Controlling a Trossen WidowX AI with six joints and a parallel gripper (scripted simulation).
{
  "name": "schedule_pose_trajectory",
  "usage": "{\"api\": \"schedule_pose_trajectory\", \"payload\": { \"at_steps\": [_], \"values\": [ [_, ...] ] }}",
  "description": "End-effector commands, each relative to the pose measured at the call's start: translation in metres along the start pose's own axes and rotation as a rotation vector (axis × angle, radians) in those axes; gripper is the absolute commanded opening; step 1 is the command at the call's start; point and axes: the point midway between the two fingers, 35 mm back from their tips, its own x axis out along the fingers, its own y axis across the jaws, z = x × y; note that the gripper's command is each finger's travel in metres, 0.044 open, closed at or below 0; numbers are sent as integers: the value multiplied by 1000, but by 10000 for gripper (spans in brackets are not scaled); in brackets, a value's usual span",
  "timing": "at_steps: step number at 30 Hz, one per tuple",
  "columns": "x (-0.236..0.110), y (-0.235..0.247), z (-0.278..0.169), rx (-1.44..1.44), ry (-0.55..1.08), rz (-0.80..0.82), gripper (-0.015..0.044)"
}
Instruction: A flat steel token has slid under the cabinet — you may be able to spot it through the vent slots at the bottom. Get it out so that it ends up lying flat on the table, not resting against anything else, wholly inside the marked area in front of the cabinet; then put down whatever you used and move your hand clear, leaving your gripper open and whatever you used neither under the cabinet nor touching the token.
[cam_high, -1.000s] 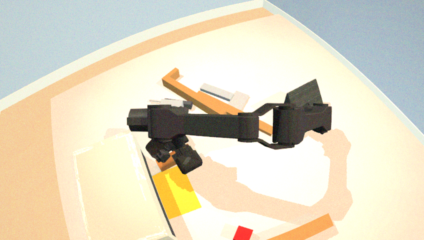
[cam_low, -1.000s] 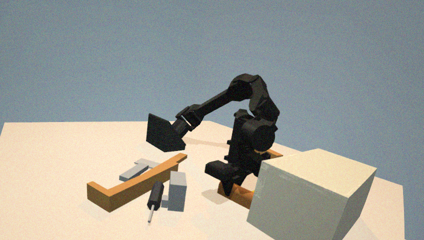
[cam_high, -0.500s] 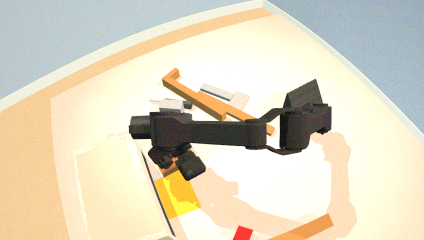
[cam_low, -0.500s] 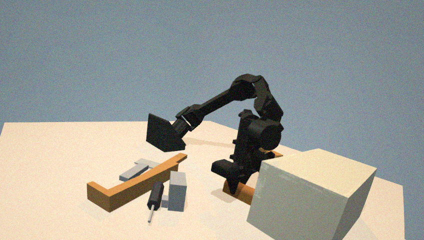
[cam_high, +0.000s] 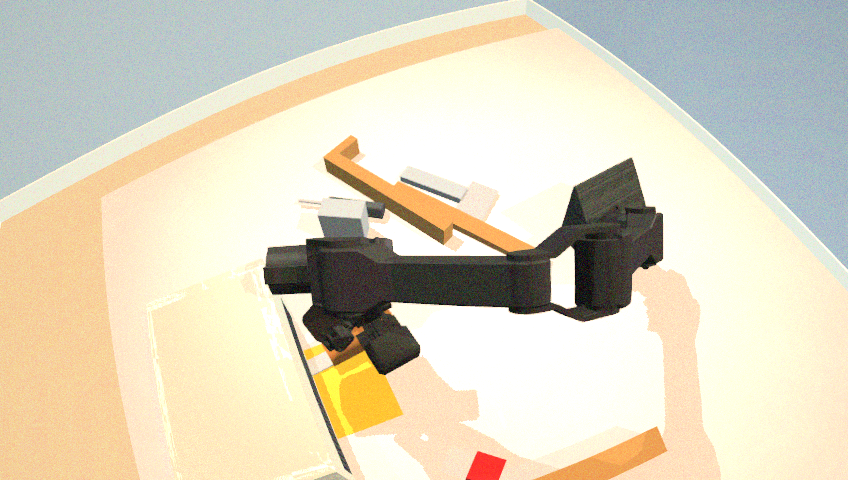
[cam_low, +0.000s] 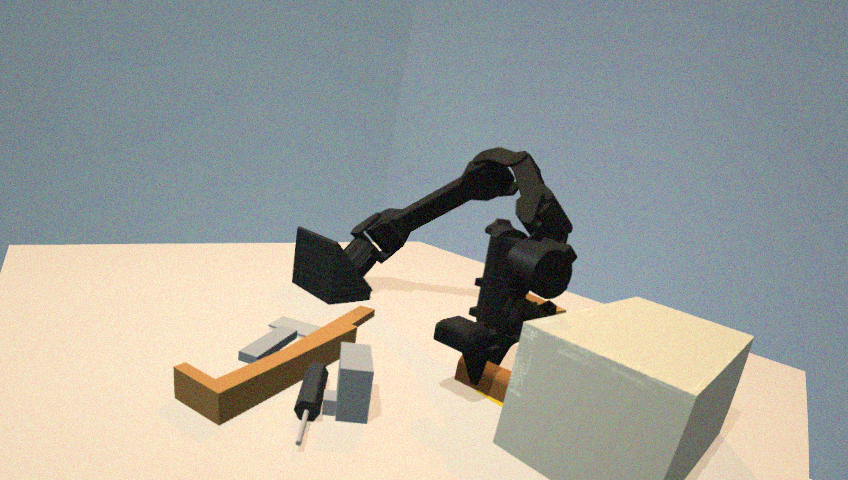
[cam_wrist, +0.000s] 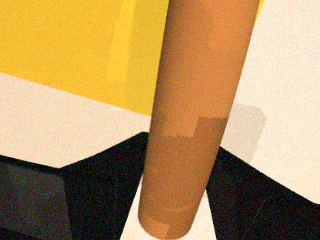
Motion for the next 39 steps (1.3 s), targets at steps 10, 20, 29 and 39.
{"api": "schedule_pose_trajectory", "payload": {
  "at_steps": [10,20,29,39],
  "values": [
    [1,2,-7,-4,0,4,0],
    [1,2,-15,-4,0,4,0],
    [1,2,-23,-3,0,4,0],
    [1,2,-32,-3,1,4,0]
  ]
}}
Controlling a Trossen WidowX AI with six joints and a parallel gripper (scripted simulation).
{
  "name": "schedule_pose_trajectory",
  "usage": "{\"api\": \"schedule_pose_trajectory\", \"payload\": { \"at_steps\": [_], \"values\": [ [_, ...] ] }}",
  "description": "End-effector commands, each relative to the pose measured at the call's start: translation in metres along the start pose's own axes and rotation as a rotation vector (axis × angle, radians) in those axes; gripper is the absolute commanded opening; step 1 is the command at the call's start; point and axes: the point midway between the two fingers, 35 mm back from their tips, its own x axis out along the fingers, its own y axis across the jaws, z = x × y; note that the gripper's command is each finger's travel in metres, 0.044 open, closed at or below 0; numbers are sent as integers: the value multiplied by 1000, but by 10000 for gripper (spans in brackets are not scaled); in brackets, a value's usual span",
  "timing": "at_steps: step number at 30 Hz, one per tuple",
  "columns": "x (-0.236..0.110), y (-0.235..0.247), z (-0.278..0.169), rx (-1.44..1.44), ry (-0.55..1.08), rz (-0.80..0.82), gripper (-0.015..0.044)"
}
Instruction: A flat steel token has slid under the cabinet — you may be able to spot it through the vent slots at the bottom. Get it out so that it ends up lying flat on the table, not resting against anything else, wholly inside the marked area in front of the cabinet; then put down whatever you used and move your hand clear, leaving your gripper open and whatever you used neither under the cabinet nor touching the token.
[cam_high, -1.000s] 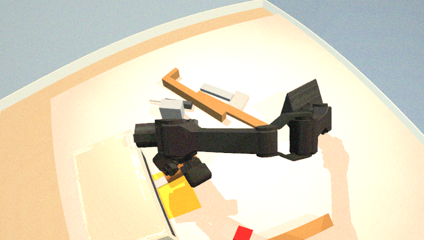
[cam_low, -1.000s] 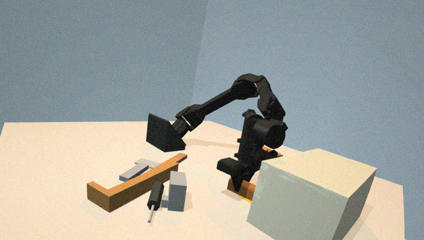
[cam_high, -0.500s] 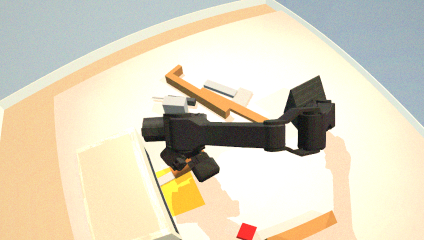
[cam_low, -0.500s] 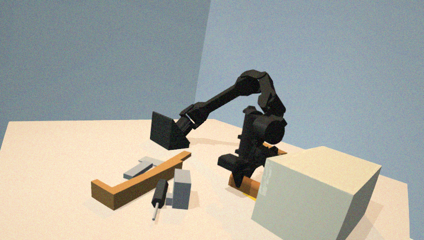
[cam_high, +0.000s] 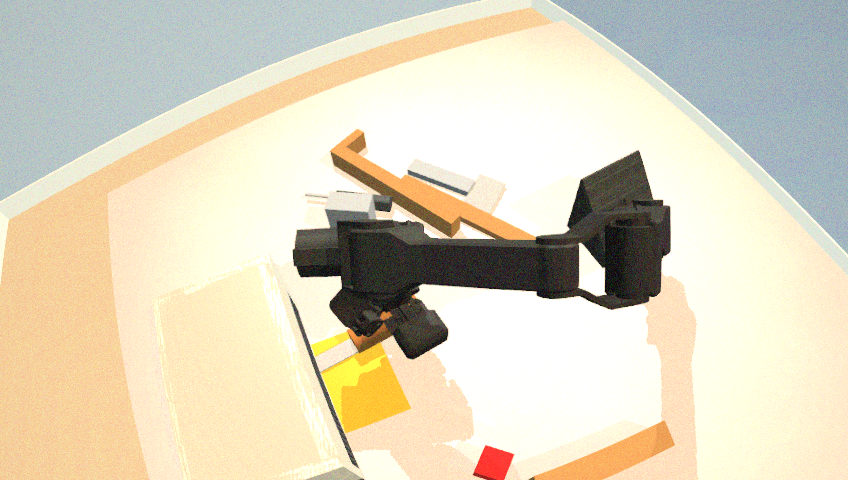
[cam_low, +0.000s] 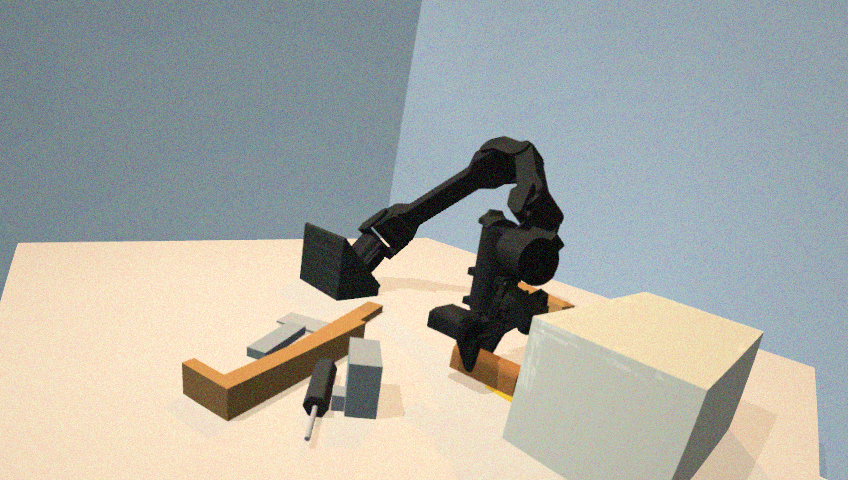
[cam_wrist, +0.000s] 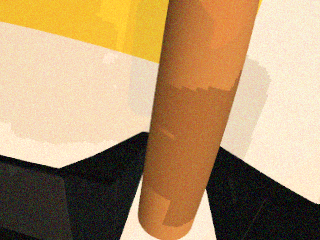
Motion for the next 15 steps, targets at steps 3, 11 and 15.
{"api": "schedule_pose_trajectory", "payload": {
  "at_steps": [3,11,15],
  "values": [
    [1,0,-6,-1,2,1,0],
    [1,-1,-13,-1,2,0,0],
    [1,-1,-17,0,2,0,0]
  ]
}}
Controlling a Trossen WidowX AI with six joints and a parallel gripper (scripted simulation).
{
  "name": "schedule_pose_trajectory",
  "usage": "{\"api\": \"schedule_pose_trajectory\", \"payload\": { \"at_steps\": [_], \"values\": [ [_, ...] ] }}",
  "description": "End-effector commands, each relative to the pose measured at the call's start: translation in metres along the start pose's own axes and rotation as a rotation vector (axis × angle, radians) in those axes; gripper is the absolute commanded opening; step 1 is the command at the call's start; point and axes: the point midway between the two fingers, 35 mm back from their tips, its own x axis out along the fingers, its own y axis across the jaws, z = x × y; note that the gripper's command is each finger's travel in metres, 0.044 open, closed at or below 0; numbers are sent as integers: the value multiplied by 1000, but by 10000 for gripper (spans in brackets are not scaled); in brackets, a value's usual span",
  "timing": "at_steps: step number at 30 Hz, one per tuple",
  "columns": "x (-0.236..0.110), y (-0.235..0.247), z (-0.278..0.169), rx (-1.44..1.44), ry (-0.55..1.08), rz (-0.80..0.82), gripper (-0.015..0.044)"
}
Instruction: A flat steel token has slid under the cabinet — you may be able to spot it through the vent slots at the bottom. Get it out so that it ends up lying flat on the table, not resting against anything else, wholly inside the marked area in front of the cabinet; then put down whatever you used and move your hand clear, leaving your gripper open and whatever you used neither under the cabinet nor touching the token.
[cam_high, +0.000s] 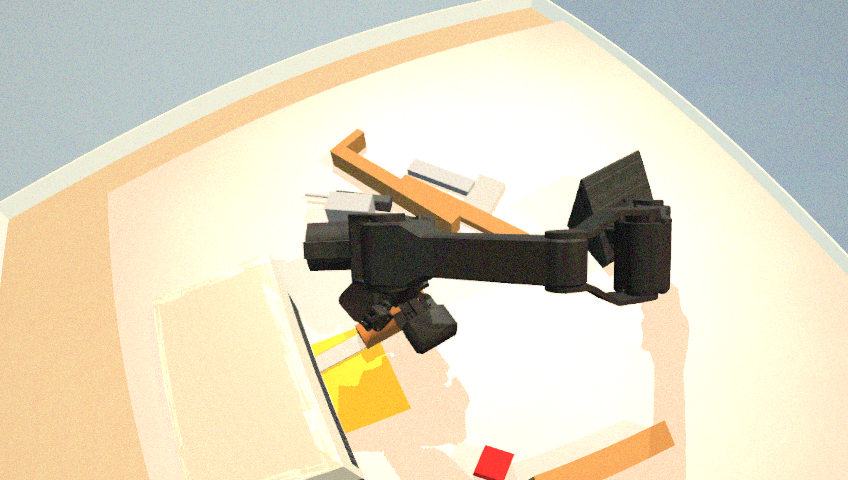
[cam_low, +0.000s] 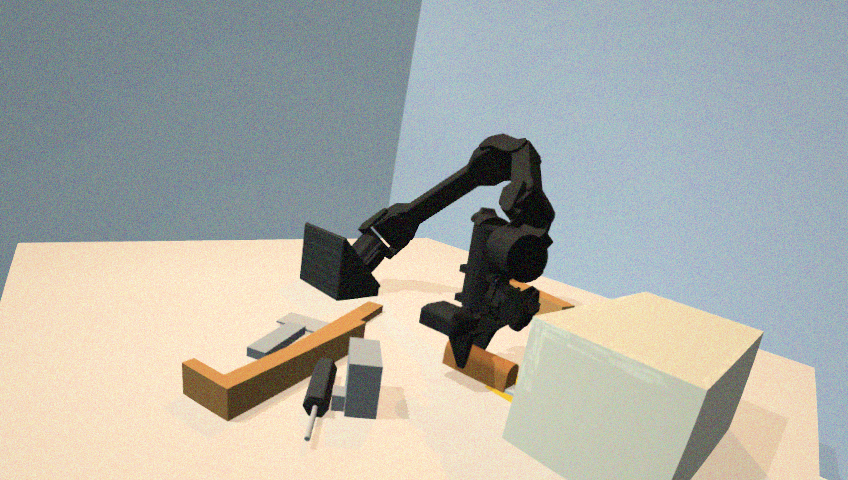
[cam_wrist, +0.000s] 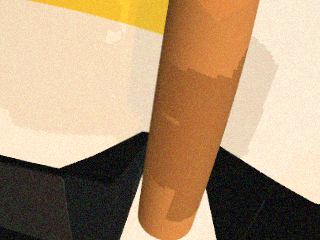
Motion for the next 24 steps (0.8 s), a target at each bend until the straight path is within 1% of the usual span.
{"api": "schedule_pose_trajectory", "payload": {
  "at_steps": [1,24],
  "values": [
    [1,0,-4,-1,2,1,0],
    [1,-1,-27,0,3,0,0]
  ]
}}
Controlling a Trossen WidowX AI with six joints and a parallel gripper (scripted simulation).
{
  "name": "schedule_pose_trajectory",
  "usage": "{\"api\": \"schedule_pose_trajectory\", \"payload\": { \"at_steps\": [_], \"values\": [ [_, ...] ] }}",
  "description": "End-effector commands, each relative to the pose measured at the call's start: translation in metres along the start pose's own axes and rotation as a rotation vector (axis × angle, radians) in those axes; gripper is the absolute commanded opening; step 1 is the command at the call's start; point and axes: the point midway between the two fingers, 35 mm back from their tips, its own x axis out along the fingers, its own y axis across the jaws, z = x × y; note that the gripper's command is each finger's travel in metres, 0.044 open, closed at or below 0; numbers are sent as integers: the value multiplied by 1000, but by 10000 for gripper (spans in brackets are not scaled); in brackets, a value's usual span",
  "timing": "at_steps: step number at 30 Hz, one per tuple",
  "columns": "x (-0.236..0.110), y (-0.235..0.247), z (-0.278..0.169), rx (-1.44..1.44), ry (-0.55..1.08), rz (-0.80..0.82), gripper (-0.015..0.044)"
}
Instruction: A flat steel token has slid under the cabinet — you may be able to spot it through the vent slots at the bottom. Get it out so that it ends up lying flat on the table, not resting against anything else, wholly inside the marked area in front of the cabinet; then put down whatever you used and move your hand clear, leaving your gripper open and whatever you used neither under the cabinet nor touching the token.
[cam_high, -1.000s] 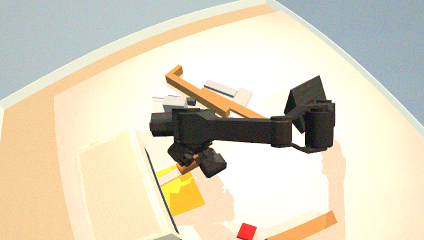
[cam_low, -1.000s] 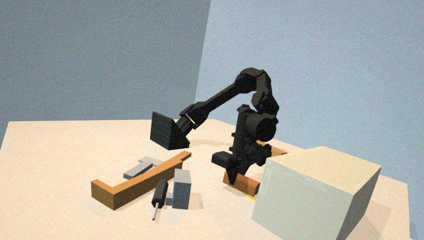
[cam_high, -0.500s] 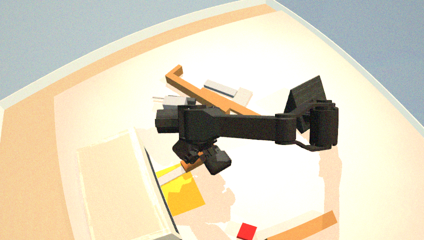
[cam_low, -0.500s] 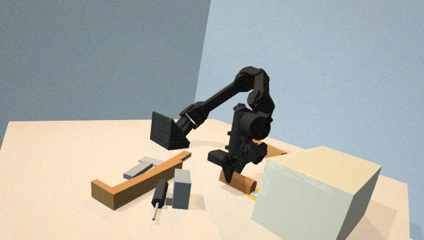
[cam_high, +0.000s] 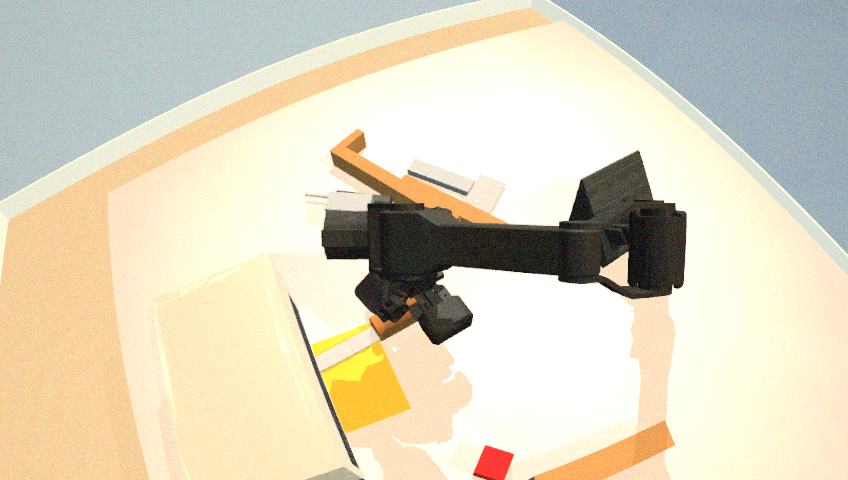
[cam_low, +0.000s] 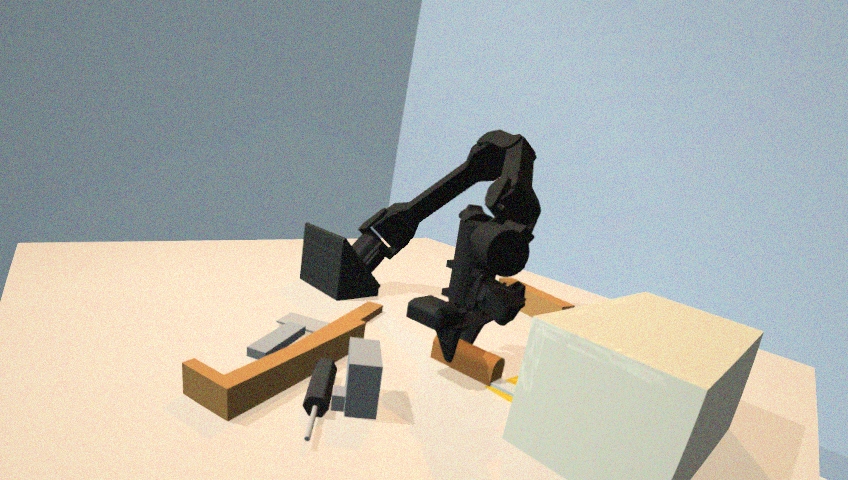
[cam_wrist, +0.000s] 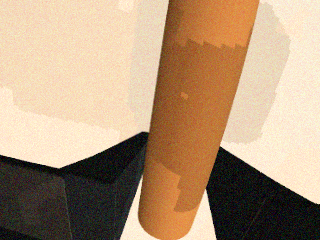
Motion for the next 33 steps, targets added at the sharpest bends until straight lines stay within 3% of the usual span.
{"api": "schedule_pose_trajectory", "payload": {
  "at_steps": [1,33],
  "values": [
    [1,0,-5,-1,2,1,0],
    [1,-1,-40,1,3,0,0]
  ]
}}
